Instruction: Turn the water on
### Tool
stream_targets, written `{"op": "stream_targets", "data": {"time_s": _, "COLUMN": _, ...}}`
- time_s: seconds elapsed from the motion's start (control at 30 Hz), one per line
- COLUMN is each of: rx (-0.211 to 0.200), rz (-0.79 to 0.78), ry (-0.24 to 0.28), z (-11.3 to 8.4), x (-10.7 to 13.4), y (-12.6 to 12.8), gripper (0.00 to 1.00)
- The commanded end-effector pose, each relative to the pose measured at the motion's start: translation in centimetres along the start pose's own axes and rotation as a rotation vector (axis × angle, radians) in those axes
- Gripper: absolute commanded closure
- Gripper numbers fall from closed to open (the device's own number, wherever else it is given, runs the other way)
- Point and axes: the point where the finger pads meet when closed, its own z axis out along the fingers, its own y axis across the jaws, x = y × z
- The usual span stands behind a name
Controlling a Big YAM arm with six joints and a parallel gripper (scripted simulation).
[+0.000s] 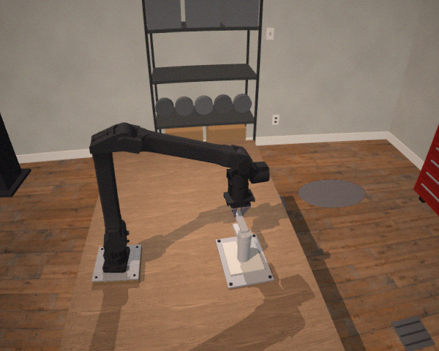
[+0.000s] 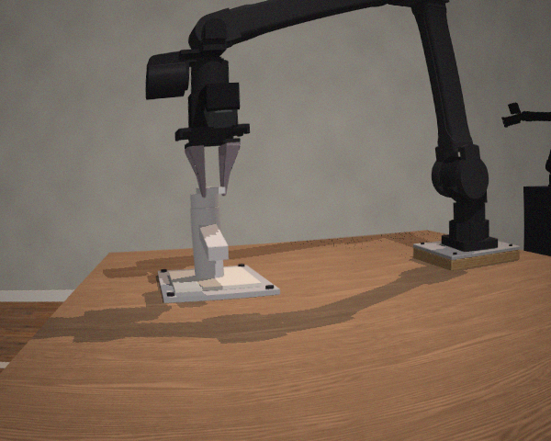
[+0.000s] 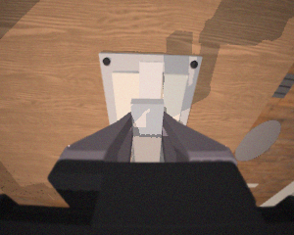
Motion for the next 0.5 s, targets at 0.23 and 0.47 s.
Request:
{"op": "stream_targets", "data": {"time_s": 0.23, "rx": 0.026, "rz": -0.005, "ry": -0.004, "z": -0.61, "x": -0.73, "y": -1.36, "gripper": 1.00}}
{"op": "stream_targets", "data": {"time_s": 0.47, "rx": 0.029, "rz": -0.005, "ry": -0.004, "z": -0.85, "x": -0.71, "y": -1.42, "gripper": 1.00}}
